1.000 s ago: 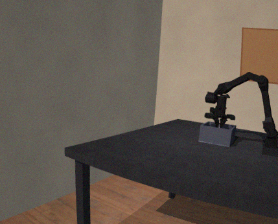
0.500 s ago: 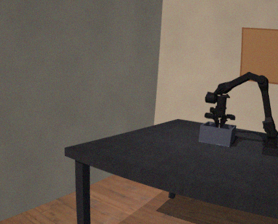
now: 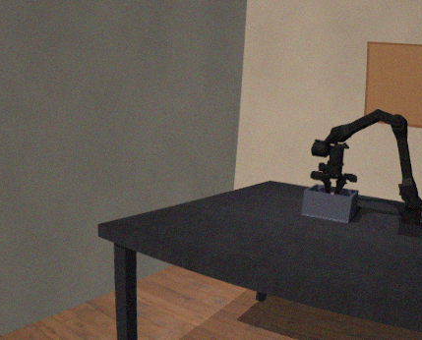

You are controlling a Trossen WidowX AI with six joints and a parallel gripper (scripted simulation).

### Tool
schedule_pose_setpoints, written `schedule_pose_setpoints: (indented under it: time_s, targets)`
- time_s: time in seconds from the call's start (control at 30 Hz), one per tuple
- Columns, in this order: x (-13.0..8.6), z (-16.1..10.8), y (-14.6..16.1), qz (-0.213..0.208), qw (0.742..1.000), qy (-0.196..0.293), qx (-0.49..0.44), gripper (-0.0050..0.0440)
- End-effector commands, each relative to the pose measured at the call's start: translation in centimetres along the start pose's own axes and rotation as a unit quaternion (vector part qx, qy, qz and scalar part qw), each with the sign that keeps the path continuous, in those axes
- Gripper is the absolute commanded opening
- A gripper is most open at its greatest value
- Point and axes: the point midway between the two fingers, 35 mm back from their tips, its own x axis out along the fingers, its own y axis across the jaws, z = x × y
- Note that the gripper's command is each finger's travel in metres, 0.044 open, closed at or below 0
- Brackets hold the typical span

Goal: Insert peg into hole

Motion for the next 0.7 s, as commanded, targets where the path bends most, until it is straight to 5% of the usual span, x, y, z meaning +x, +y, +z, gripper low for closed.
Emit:
schedule_pose_setpoints:
  time_s: [0.0, 0.33, 0.67]
  targets:
    - [0.0, 0.0, 0.0, 0.0, 1.0, 0.0, 0.0, 0.015]
    - [-0.4, 0.0, 0.0, 0.0, 1.0, 0.0, 0.0, 0.015]
    - [-3.9, 0.2, 0.2, -0.001, 1.0, -0.001, 0.001, 0.015]
